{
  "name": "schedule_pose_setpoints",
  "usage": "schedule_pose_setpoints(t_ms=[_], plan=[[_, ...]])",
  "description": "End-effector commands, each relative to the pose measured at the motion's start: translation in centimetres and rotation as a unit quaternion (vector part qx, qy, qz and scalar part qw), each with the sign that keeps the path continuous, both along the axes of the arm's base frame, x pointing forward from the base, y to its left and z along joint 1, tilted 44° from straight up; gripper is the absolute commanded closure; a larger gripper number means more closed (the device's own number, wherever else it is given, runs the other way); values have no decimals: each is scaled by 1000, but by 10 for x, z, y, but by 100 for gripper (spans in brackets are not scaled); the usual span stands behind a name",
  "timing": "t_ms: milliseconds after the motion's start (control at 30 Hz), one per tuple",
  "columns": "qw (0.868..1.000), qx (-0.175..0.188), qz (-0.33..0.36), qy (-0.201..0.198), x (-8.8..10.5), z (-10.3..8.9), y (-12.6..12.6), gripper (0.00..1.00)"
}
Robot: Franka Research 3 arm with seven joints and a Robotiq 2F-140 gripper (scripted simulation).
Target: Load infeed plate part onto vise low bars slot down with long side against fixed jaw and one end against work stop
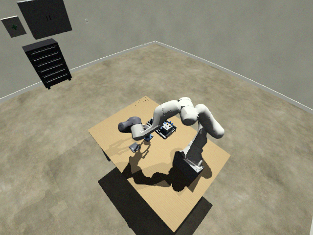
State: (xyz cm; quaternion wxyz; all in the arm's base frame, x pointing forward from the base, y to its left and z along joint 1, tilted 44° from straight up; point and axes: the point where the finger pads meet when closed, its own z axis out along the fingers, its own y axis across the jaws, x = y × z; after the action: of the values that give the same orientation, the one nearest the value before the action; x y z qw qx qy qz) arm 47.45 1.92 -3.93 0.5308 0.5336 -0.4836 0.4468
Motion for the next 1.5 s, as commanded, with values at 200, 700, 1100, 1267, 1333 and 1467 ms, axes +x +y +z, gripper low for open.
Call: schedule_pose_setpoints(t_ms=[200,700,1100,1267,1333,1467], plan=[[1000,-3,2,-2,1,1,1,49],[1000,-3,2,-2,1,1,1,49],[1000,-3,2,-2,1,1,1,100],[1000,-3,2,-2,1,1,1,100],[1000,-3,2,-2,1,1,1,100],[1000,-3,2,-2,1,1,1,100]])
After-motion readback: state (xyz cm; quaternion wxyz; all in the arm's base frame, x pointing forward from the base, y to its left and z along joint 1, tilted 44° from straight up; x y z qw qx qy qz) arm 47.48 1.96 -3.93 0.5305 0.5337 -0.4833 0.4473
